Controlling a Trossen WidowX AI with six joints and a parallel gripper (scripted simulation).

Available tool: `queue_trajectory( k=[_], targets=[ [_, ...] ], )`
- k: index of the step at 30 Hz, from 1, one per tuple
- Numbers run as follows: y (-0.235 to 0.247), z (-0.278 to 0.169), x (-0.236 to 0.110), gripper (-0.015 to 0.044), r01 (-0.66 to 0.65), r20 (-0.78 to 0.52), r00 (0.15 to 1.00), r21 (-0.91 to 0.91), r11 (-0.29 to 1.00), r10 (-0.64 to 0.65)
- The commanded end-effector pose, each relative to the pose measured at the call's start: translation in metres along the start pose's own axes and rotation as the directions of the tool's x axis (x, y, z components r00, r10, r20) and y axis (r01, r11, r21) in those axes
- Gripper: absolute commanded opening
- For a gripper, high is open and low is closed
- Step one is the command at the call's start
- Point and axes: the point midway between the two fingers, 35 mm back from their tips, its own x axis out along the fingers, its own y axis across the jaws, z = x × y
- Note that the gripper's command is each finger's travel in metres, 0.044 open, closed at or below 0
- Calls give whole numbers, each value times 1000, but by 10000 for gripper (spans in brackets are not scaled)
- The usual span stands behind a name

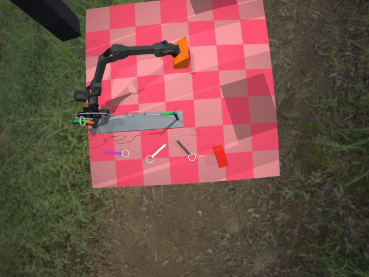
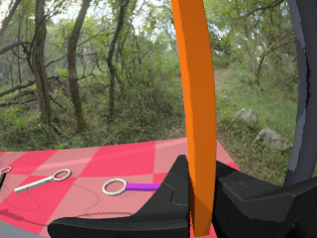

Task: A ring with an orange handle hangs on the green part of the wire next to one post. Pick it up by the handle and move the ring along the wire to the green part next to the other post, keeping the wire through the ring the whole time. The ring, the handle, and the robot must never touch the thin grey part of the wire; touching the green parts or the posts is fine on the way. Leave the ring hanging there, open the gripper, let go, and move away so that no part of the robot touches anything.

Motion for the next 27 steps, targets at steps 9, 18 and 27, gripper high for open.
queue_trajectory(
  k=[9, 18, 27],
  targets=[
    [8, 5, -13, -150, 7, -103, 995, -5, 1000, -8],
    [17, 9, -32, -150, 7, -258, 966, -1, 1000, -7],
    [28, 16, -49, -150, 5, -405, 914, 17, 1000, 2]
  ],
)
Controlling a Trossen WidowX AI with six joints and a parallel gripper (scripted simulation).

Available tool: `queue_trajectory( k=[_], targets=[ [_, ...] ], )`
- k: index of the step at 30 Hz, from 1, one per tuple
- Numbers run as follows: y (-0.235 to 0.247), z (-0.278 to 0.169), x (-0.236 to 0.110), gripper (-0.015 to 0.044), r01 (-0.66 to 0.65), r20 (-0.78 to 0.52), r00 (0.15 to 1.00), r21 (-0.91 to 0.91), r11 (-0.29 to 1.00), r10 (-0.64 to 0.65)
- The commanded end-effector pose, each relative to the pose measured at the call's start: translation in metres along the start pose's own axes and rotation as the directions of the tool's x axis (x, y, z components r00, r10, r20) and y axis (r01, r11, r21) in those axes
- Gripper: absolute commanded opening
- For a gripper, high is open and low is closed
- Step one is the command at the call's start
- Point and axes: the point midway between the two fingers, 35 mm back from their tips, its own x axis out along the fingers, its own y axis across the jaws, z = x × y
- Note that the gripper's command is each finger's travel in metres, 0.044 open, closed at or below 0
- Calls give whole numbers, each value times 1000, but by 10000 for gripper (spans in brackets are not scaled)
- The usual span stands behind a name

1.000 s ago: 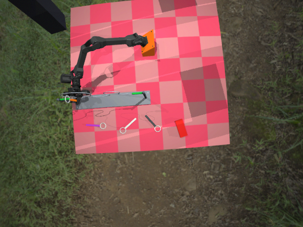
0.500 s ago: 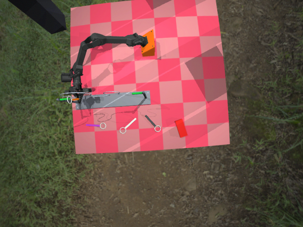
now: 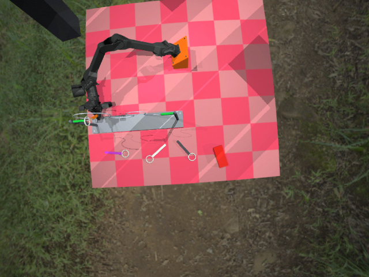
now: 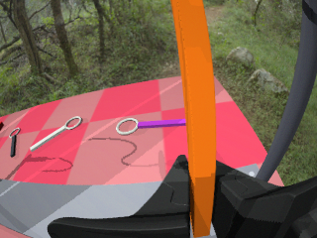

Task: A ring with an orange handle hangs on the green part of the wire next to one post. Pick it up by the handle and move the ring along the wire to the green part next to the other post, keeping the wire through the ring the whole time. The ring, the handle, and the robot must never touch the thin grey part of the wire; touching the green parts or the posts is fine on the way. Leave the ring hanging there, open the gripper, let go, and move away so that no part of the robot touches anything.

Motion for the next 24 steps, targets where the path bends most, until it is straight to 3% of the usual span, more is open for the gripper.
queue_trajectory(
  k=[1, 7, 24],
  targets=[
    [2, 7, -12, -150, 6, -46, 999, -6, 1000, -7],
    [14, 8, -22, -150, -11, -130, 991, 34, 999, 16],
    [56, 12, -23, -150, -105, -113, 984, 261, 960, 138]
  ],
)
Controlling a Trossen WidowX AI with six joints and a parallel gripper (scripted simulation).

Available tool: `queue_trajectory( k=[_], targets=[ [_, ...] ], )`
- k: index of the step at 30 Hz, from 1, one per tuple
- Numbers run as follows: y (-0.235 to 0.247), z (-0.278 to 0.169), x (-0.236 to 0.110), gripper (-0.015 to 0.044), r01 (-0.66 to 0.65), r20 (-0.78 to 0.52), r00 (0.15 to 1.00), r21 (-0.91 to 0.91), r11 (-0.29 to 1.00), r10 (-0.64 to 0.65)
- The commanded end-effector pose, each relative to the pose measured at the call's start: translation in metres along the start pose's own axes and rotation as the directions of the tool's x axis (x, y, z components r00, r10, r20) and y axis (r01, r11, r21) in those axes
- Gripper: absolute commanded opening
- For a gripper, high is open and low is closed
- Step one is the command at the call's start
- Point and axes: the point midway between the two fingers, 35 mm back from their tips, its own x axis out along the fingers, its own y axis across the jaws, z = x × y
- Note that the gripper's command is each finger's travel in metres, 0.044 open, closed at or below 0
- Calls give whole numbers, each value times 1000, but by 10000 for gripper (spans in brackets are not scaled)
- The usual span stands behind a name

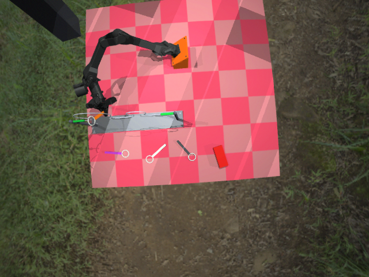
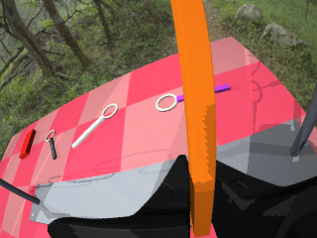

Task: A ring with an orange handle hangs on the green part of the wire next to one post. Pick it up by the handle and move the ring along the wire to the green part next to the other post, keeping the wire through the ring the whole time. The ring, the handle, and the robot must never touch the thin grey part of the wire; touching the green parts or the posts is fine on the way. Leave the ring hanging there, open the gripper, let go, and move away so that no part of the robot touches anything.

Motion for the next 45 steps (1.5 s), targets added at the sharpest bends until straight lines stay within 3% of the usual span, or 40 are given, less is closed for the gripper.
queue_trajectory(
  k=[1, 26, 45],
  targets=[
    [11, 6, -5, -150, -31, 16, 999, 48, 998, 30],
    [85, 27, -18, -150, -289, 92, 955, 491, 822, 281],
    [116, 52, -33, -150, -397, 178, 905, 680, 616, 386]
  ],
)
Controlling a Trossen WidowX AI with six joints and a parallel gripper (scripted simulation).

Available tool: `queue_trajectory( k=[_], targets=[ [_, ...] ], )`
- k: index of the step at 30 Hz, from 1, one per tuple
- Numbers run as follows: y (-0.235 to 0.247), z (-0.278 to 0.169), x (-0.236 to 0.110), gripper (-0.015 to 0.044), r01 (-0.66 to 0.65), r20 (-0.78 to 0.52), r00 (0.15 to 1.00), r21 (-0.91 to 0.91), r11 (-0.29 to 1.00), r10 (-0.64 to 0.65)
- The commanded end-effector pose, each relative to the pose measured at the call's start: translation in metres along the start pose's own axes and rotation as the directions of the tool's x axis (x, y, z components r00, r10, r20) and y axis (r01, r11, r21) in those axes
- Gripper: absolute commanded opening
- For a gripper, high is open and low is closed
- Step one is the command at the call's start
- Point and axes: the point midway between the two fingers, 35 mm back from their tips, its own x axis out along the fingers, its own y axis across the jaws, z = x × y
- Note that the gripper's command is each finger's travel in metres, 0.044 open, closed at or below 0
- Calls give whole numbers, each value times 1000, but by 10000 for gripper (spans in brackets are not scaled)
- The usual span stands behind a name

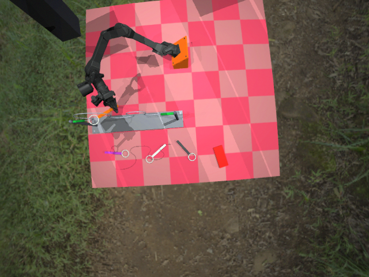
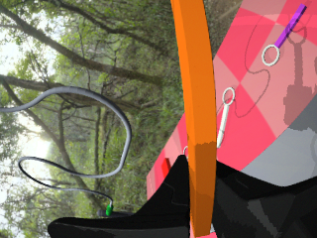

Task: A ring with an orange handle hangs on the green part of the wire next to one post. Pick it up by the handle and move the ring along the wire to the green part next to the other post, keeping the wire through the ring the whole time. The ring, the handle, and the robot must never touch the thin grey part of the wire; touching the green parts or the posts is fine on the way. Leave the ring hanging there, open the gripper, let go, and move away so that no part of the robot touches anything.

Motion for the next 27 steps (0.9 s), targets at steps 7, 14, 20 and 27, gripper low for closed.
queue_trajectory(
  k=[7, 14, 20, 27],
  targets=[
    [22, 2, -4, -150, -67, 9, 998, 98, 993, 67],
    [34, 3, -5, -150, -105, 14, 994, 168, 980, 104],
    [41, 5, -6, -150, -129, 18, 992, 214, 968, 128],
    [51, 7, -8, -150, -158, 25, 987, 271, 949, 157]
  ],
)
